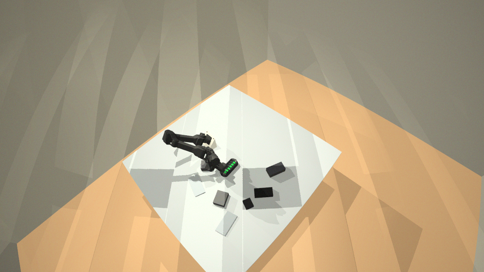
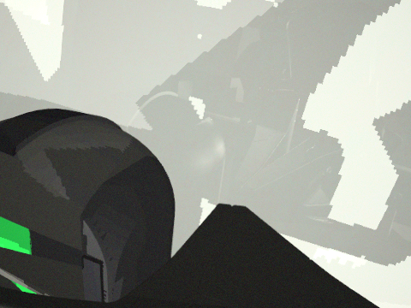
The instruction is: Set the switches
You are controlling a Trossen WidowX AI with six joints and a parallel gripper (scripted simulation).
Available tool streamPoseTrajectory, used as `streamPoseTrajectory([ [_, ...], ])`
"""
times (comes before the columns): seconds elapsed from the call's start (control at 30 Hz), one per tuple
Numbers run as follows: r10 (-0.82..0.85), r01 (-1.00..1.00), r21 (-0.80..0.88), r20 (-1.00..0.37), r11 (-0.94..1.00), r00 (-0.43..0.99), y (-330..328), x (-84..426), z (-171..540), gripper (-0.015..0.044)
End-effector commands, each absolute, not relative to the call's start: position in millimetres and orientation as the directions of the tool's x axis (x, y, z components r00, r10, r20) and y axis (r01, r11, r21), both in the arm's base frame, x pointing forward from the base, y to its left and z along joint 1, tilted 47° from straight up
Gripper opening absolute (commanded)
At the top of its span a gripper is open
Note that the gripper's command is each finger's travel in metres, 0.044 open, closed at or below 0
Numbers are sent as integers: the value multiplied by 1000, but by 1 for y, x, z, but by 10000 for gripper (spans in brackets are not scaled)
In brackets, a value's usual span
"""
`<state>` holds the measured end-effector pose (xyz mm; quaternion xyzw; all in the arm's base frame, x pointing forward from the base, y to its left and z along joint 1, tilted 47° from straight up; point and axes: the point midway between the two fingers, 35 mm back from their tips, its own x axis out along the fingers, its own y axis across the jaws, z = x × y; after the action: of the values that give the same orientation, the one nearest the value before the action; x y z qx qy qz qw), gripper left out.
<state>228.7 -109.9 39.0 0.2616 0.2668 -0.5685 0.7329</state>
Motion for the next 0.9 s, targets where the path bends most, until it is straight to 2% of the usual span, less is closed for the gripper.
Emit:
streamPoseTrajectory([
  [0.0,-690,972,73,-692,222,209,-109,231,37,0],
  [0.87,-690,972,73,-692,222,210,-109,247,36,0],
])
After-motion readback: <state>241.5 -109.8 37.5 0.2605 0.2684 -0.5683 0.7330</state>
